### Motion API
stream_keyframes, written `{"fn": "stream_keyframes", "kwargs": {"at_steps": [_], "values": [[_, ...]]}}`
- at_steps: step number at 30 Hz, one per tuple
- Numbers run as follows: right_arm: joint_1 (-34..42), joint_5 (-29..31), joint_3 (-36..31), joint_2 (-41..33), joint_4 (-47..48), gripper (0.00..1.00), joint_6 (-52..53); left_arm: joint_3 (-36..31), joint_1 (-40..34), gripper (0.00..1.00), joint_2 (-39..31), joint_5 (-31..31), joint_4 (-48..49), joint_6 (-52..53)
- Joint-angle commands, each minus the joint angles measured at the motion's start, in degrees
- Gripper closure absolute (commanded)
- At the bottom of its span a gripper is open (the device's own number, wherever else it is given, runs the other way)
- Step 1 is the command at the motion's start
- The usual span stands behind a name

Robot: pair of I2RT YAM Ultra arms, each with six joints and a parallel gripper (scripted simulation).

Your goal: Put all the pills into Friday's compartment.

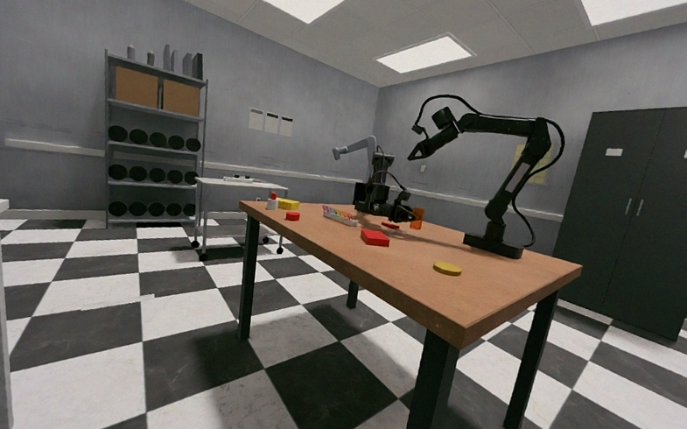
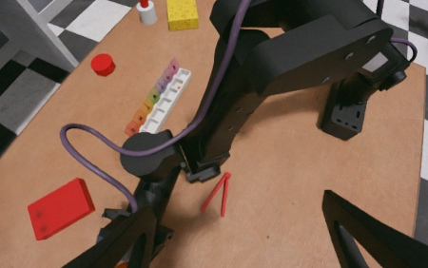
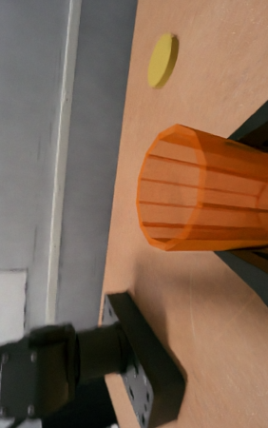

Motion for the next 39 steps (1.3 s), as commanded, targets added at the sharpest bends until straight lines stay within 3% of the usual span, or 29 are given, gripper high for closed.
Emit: {"fn": "stream_keyframes", "kwargs": {"at_steps": [1, 39], "values": [[0.3, -6.2, 2.7, -0.5, -1.8, 0.64, -0.4, 1.1, -0.2, 0.0, -0.2, -0.1, 0.4, -0.1], [0.7, -6.5, 6.7, 8.6, 4.1, 0.64, -0.5, 1.1, -0.2, 0.0, -0.2, -0.1, 0.4, -0.1]]}}
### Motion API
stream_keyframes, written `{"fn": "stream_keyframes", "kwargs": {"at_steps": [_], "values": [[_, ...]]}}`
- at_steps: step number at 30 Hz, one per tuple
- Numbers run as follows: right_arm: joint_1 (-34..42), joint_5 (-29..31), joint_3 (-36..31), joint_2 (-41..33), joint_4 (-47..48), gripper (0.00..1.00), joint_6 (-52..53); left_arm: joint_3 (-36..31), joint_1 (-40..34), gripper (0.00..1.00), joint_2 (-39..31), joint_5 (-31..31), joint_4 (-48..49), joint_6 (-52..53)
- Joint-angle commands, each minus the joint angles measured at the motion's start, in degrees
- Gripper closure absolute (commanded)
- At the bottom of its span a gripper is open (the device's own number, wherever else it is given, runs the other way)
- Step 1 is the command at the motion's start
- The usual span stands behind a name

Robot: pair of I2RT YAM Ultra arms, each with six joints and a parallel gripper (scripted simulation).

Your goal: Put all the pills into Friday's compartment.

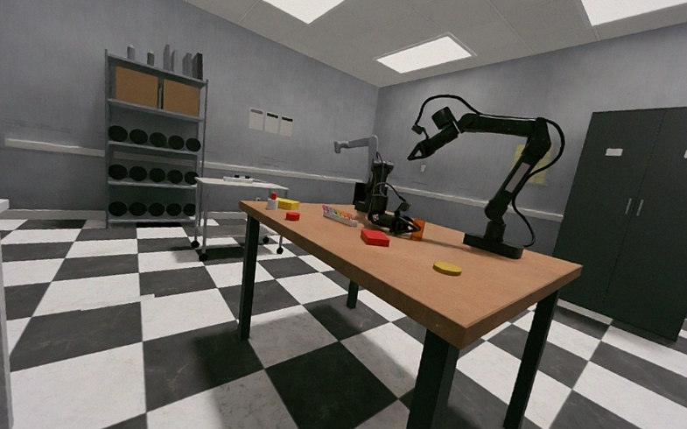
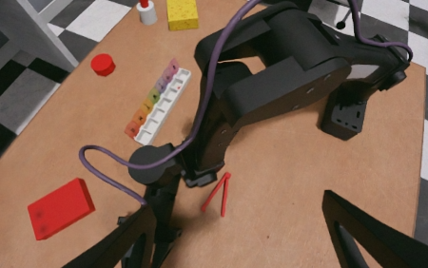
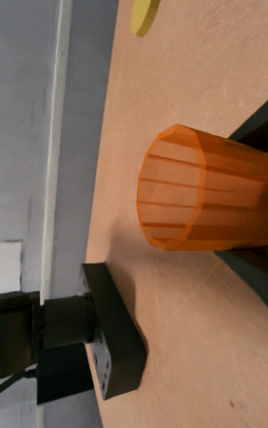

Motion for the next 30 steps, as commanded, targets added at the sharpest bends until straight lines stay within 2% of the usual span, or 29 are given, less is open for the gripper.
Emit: {"fn": "stream_keyframes", "kwargs": {"at_steps": [1, 7, 8, 24, 25, 30], "values": [[0.6, -0.2, 1.9, 0.3, 1.2, 0.64, -0.3, 1.1, -0.2, 0.0, -0.2, -0.1, 0.4, -0.1], [-0.2, -0.9, 0.9, 0.1, 1.9, 0.64, -0.3, 1.1, -0.2, 0.0, -0.2, -0.1, 0.4, -0.1], [-0.2, -0.9, 0.9, 0.1, 1.9, 0.52, -0.3, 1.1, -0.2, 0.0, -0.2, -0.1, 0.4, -0.1], [-0.1, -0.4, 0.9, 0.1, 1.2, 0.52, -0.1, 1.1, -0.2, 0.0, -0.2, -0.1, 0.4, -0.1], [-0.1, -0.4, 0.9, 0.1, 1.2, 0.44, -0.1, 1.1, -0.2, 0.0, -0.2, -0.1, 0.4, -0.1], [-1.4, -1.9, -1.2, -0.9, 2.9, 0.44, -0.4, 1.1, -0.2, 0.0, -0.2, -0.1, 0.4, -0.1]]}}
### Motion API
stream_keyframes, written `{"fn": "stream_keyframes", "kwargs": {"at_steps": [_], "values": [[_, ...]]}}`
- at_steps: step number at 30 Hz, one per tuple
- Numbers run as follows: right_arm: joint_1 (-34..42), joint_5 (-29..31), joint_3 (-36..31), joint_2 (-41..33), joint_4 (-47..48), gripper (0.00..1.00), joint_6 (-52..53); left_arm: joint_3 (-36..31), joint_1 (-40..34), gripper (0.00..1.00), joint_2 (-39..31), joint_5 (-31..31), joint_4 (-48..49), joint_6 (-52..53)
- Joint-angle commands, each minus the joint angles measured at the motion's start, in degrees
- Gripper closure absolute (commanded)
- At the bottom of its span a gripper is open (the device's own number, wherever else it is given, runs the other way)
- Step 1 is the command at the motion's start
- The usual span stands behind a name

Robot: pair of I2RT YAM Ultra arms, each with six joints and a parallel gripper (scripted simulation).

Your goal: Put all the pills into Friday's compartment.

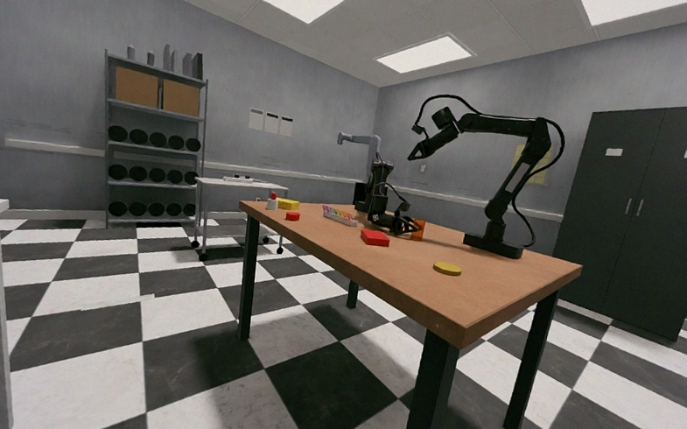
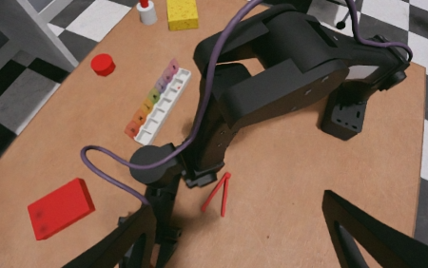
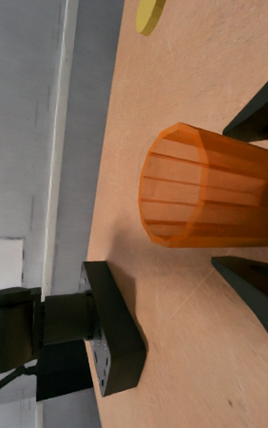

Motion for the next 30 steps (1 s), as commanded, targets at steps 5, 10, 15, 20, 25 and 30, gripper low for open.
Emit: {"fn": "stream_keyframes", "kwargs": {"at_steps": [5, 10, 15, 20, 25, 30], "values": [[-6.8, -6.9, -8.3, -3.2, 6.3, 0.44, -0.9, 1.1, -0.2, 0.0, -0.2, -0.1, 0.4, -0.1], [-7.8, -8.0, -10.0, -3.8, 7.7, 0.44, -0.4, 1.1, -0.2, 0.0, -0.2, -0.1, 0.4, -0.1], [-8.0, -6.4, -12.2, -5.5, 8.5, 0.44, 0.2, 1.1, -0.2, 0.0, -0.2, -0.1, 0.4, -0.1], [-9.2, -4.0, -16.8, -8.7, 10.0, 0.44, 0.4, 1.1, -0.2, 0.0, -0.2, -0.1, 0.4, -0.1], [-10.7, -1.1, -23.5, -13.8, 11.9, 0.44, 0.7, 1.1, -0.2, 0.0, -0.2, -0.1, 0.4, -0.1], [-13.2, 3.2, -32.6, -21.6, 13.6, 0.44, 1.1, 1.1, -0.2, 0.0, -0.2, -0.1, 0.4, -0.1]]}}
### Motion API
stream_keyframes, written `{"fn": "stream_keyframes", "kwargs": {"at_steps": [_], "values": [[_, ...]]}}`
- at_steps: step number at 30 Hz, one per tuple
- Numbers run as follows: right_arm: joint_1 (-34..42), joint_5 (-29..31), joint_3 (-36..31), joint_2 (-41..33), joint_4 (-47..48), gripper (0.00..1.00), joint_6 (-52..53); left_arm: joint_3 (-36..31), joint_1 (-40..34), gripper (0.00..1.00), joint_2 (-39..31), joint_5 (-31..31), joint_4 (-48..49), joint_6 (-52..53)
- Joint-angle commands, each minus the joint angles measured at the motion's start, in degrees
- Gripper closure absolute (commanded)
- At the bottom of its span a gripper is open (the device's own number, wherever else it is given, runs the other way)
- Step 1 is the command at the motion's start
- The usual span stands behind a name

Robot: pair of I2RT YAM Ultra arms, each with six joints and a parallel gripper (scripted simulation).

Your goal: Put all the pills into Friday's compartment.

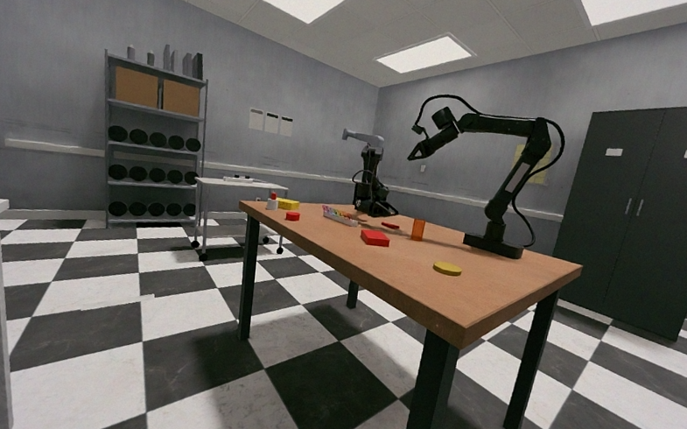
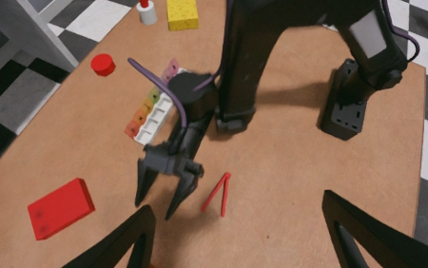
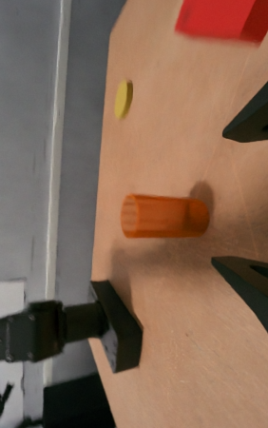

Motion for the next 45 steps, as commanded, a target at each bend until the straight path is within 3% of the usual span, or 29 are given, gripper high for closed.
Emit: {"fn": "stream_keyframes", "kwargs": {"at_steps": [1, 3, 16, 18, 20, 22, 30, 35, 37, 38, 45], "values": [[-2.2, 4.6, -5.5, -6.7, 3.0, 0.44, 0.9, 1.1, -0.2, 0.0, -0.2, -0.1, 0.4, -0.1], [-2.2, 4.6, -5.5, -6.7, 3.0, 0.44, 0.9, 1.1, -0.2, 0.0, -0.2, -0.1, 0.4, -0.1], [-11.1, 18.4, -25.5, -35.3, -6.8, 0.44, 1.9, 1.1, -0.2, 0.0, -0.2, -0.1, 0.4, -0.1], [-12.6, 20.1, -27.0, -39.9, -10.2, 0.44, 2.1, 1.1, -0.2, 0.0, -0.2, -0.1, 0.4, -0.1], [-12.6, 20.1, -27.0, -39.9, -10.2, 0.44, 2.1, 1.1, -0.2, 0.0, -0.2, -0.1, 0.4, -0.1], [-14.2, 22.2, -27.9, -47.1, -15.2, 0.44, 2.1, 1.1, -0.2, 0.0, -0.2, -0.1, 0.4, -0.1], [-20.8, 29.2, -26.5, -66.0, -34.1, 0.44, 2.7, 1.1, -0.2, 0.0, -0.2, -0.1, 0.4, -0.1], [-26.7, 34.9, -22.2, -80.0, -48.9, 0.44, 3.2, 1.1, -0.2, 0.0, -0.2, -0.1, 0.4, -0.1], [-26.7, 34.9, -22.2, -80.0, -48.9, 0.44, 3.2, 1.1, -0.2, 0.0, -0.2, -0.1, 0.4, -0.1], [-28.0, 36.1, -19.2, -82.0, -55.5, 0.44, 2.4, 1.1, -0.2, 0.0, -0.2, -0.1, 0.4, -0.1], [-33.3, 42.7, -8.7, -84.5, -70.2, 0.44, 1.9, 1.1, -0.2, 0.0, -0.2, -0.1, 0.4, -0.1]]}}
